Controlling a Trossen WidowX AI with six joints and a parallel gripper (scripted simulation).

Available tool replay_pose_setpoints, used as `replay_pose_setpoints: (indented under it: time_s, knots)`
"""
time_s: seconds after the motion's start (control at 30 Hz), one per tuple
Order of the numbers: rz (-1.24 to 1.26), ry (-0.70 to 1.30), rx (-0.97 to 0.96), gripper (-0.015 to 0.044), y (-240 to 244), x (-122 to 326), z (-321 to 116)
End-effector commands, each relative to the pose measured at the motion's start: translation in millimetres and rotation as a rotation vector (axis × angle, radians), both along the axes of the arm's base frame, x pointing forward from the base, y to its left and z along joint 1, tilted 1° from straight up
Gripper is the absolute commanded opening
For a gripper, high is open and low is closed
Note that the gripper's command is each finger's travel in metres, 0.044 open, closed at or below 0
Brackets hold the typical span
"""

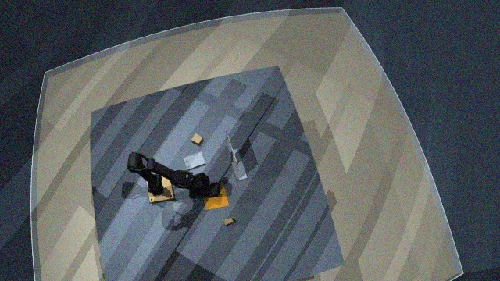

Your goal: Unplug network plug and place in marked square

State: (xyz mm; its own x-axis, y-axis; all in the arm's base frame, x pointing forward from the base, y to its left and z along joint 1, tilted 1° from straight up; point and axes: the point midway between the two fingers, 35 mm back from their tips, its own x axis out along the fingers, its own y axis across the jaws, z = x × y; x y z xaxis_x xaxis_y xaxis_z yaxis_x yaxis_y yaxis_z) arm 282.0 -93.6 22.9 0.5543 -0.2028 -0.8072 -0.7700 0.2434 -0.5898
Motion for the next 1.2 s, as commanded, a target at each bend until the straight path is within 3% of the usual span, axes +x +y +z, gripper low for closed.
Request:
replay_pose_setpoints:
  time_s: [0.0,1.17]
  knots:
    - [0.000,0.002,0.001,0.0156,1,-2,2]
    - [0.002,0.003,0.001,0.0156,4,-8,40]
